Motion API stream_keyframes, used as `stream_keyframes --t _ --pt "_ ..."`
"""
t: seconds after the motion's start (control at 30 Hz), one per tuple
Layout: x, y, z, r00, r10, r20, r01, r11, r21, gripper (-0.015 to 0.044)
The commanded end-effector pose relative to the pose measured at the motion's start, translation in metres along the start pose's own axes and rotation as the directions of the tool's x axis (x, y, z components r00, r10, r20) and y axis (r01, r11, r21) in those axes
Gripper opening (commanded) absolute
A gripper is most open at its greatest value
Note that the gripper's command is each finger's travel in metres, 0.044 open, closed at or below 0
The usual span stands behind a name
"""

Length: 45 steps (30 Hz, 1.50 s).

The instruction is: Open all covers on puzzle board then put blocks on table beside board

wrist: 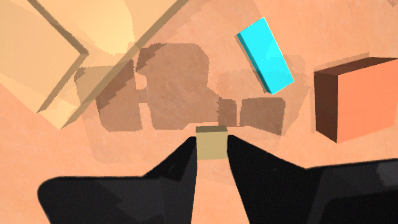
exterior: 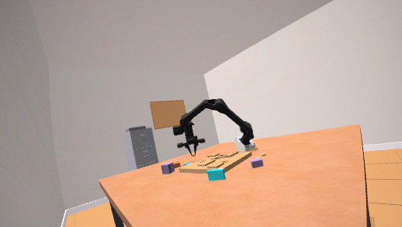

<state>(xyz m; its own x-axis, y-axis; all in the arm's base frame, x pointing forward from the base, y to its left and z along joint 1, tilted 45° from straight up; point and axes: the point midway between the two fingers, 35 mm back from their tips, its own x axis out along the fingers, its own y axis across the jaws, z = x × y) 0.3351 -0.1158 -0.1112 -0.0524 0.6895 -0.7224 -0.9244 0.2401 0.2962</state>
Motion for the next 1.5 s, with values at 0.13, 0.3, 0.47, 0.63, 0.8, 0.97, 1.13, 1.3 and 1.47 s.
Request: stream_keyframes --t 0.13,0.3,0.47,0.63,0.8,0.97,1.13,1.3,1.47 --pt "0.015 0.003 0.0 1.0 0.006 0.008 -0.006 1.0 0.01 0.008" --pt "0.023 0.004 0.001 1.0 0.006 0.009 -0.006 1.0 0.009 0.008" --pt "0.031 0.005 0.001 1.0 0.006 0.01 -0.006 1.0 0.009 0.008" --pt "0.039 0.006 0.001 1.0 0.007 0.011 -0.007 1.0 0.009 0.008" --pt "0.043 0.007 0.001 1.0 0.007 0.011 -0.007 1.0 0.009 0.008" --pt "0.04 0.005 0.001 1.0 0.004 0.004 -0.004 1.0 -0.001 0.0185" --pt "0.04 0.005 0.001 1.0 0.004 0.004 -0.004 1.0 -0.001 0.0316" --pt "0.038 0.005 0.001 1.0 0.004 0.004 -0.004 1.0 0.0 0.044" --pt "0.022 0.004 0.001 1.0 0.004 0.004 -0.004 1.0 0.002 0.044"
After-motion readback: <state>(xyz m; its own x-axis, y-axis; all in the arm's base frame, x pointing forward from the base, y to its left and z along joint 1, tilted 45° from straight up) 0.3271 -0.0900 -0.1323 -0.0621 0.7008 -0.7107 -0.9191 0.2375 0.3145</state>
